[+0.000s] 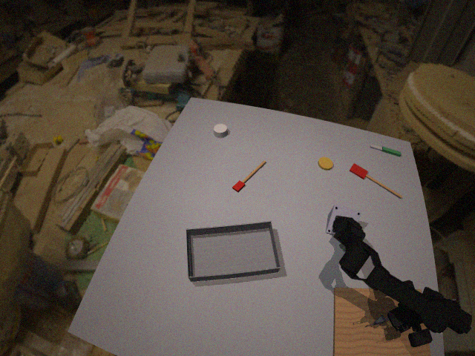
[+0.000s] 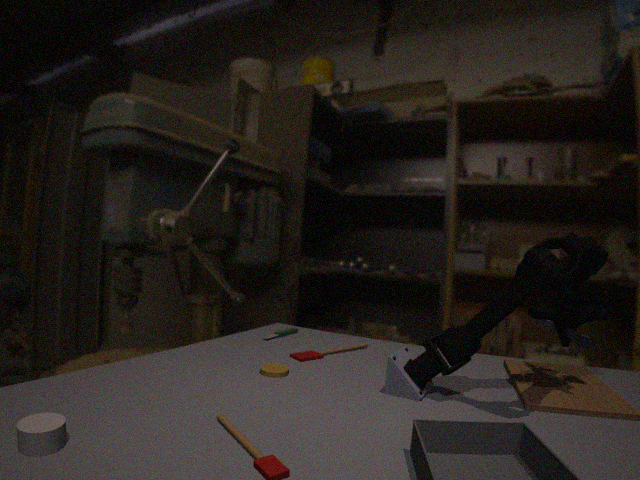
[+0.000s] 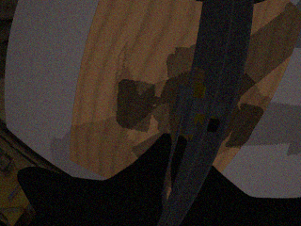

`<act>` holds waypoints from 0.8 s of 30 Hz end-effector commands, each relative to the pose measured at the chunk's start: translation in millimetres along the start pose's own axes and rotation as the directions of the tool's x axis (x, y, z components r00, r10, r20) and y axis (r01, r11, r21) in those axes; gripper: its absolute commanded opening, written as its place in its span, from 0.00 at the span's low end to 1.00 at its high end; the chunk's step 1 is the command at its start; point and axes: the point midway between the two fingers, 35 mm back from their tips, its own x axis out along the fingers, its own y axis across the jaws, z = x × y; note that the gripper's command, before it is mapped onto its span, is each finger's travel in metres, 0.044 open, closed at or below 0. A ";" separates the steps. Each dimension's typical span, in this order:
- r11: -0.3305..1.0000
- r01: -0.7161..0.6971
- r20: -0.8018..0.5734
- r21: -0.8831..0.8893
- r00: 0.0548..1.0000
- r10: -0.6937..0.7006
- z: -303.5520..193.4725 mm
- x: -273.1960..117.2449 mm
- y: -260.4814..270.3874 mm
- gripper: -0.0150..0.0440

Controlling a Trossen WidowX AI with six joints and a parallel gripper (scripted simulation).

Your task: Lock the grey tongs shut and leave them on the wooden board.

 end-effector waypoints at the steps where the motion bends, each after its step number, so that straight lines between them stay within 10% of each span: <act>1: 1.000 0.007 0.000 -0.006 1.000 -0.007 -1.0 7.0 -0.4 0.00; 24: 0.999 0.025 0.025 -0.024 0.999 -0.024 1.0 42.7 -0.8 0.00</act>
